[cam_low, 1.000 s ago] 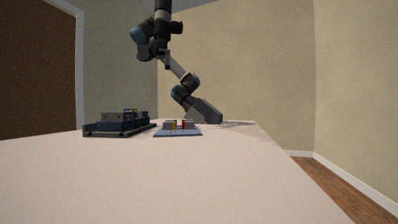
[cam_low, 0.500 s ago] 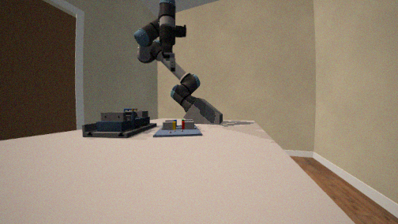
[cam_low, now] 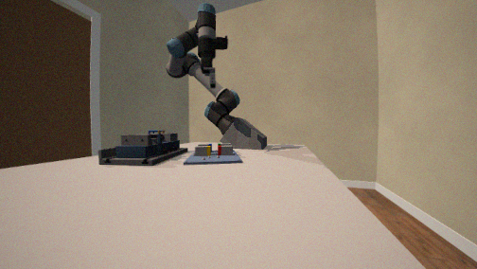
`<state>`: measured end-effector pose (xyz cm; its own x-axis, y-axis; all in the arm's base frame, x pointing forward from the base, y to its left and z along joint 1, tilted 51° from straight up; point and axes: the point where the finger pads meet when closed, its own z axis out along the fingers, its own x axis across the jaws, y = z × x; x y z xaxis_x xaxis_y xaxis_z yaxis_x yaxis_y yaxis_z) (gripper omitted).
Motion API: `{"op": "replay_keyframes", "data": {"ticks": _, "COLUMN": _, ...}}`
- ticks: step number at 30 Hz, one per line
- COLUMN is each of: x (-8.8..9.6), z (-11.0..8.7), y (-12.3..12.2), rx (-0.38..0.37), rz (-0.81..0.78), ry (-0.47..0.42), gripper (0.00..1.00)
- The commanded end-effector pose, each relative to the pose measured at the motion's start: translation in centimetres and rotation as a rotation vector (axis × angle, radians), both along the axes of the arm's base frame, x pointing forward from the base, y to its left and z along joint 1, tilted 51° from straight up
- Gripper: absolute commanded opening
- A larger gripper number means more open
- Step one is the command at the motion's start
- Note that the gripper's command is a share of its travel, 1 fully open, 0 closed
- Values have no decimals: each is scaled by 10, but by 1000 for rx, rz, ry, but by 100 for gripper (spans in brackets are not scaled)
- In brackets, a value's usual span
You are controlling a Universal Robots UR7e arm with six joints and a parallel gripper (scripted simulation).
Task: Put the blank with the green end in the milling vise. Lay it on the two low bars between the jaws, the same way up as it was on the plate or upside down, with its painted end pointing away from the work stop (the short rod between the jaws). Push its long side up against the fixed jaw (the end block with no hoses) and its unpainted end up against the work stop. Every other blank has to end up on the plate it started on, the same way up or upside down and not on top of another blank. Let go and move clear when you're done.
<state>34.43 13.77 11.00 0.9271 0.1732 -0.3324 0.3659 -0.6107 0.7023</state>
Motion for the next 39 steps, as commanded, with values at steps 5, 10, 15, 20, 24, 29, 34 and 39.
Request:
{"op": "replay_keyframes", "data": {"ticks": 5, "x": -17, "z": 2, "y": 4, "rx": 0, "rz": 0, "ry": -2, "gripper": 100}}
{"op": "replay_keyframes", "data": {"ticks": 10, "x": -18, "z": 2, "y": 4, "rx": 0, "rz": 0, "ry": -2, "gripper": 100}}
{"op": "replay_keyframes", "data": {"ticks": 15, "x": -27, "z": 3, "y": 6, "rx": 0, "rz": 0, "ry": -2, "gripper": 100}}
{"op": "replay_keyframes", "data": {"ticks": 20, "x": -27, "z": 3, "y": 6, "rx": 0, "rz": 0, "ry": -2, "gripper": 100}}
{"op": "replay_keyframes", "data": {"ticks": 24, "x": -27, "z": 3, "y": 6, "rx": 0, "rz": 0, "ry": -2, "gripper": 100}}
{"op": "replay_keyframes", "data": {"ticks": 29, "x": -22, "z": 3, "y": 5, "rx": 0, "rz": 0, "ry": -2, "gripper": 100}}
{"op": "replay_keyframes", "data": {"ticks": 34, "x": -18, "z": 2, "y": 5, "rx": 0, "rz": 0, "ry": -2, "gripper": 100}}
{"op": "replay_keyframes", "data": {"ticks": 39, "x": -18, "z": 2, "y": 5, "rx": 0, "rz": 0, "ry": -2, "gripper": 100}}
